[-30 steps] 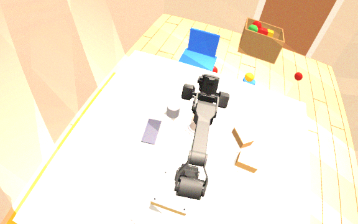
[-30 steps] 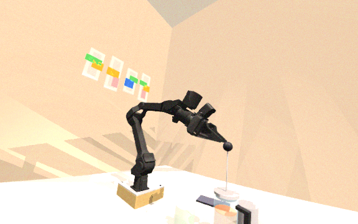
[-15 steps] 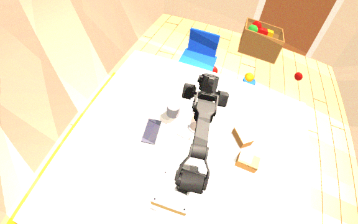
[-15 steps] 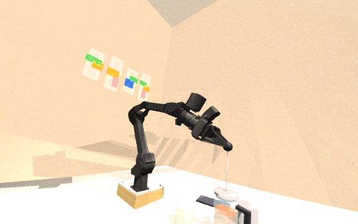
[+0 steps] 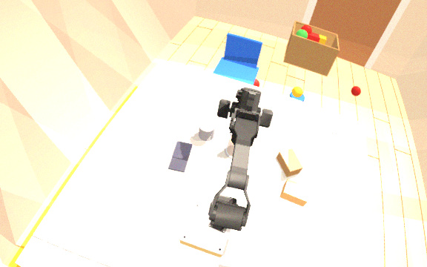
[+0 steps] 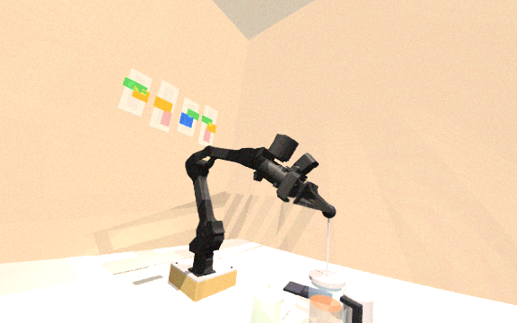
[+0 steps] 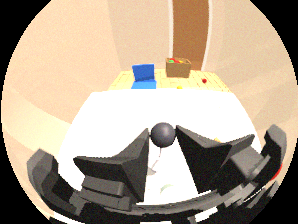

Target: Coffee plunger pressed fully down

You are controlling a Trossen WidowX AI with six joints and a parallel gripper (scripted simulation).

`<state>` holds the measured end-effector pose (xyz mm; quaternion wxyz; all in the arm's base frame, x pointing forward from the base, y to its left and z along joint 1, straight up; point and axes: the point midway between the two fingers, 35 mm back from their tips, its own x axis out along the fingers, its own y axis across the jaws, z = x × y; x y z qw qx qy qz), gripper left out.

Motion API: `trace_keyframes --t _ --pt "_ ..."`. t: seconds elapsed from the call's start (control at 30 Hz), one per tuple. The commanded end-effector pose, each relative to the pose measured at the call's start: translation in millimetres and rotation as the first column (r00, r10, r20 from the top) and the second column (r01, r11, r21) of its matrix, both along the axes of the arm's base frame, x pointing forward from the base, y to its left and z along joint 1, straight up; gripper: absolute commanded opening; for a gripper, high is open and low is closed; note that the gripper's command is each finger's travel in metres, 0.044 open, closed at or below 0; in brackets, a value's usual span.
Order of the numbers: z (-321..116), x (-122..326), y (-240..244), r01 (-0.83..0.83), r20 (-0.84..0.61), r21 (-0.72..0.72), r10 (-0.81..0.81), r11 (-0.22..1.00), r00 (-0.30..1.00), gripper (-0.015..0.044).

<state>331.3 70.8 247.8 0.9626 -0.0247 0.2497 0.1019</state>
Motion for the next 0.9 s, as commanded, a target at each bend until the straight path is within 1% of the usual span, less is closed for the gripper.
trace_keyframes --t 0.0,0.23,0.87 --pt "0 0 0 0.0 0.002 -0.003 0.0 1.0 1.0 0.0127" --pt "-4 1 0 0.0 0.002 -0.003 0.0 1.0 1.0 0.0127" --pt "-35 8 2 0.0 0.002 -0.003 0.0 1.0 1.0 0.0127"
